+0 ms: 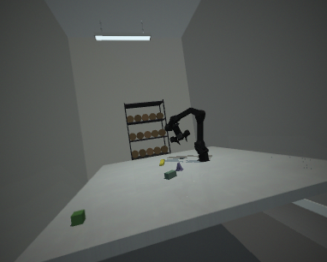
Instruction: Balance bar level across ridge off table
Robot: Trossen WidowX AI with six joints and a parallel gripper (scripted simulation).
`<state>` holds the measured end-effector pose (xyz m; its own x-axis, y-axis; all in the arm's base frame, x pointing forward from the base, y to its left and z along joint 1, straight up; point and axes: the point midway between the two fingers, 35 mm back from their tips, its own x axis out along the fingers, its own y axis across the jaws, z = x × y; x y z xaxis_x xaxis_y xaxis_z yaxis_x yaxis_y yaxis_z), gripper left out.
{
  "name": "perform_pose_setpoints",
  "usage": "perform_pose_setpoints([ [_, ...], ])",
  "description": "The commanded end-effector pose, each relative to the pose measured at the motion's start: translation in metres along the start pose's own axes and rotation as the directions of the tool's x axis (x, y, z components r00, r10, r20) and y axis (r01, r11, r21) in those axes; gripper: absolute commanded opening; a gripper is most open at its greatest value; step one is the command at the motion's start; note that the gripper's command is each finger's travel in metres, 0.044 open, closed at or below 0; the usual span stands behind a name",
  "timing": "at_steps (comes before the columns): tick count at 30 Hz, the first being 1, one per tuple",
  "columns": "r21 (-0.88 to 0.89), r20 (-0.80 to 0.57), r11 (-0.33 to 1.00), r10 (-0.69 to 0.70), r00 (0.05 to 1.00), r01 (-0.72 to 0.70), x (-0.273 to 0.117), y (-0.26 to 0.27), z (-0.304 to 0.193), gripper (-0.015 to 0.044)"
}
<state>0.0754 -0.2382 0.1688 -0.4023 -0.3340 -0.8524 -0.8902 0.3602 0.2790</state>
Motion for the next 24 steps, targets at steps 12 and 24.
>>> perform_pose_setpoints([
  [12,0.015,0.173,0.985,-0.173,0.970,0.173,-0.018,-0.089,0.019,0.0315],
  [24,0.034,0.326,0.961,-0.269,0.906,0.273,-0.036,-0.156,0.048,0.0315],
])
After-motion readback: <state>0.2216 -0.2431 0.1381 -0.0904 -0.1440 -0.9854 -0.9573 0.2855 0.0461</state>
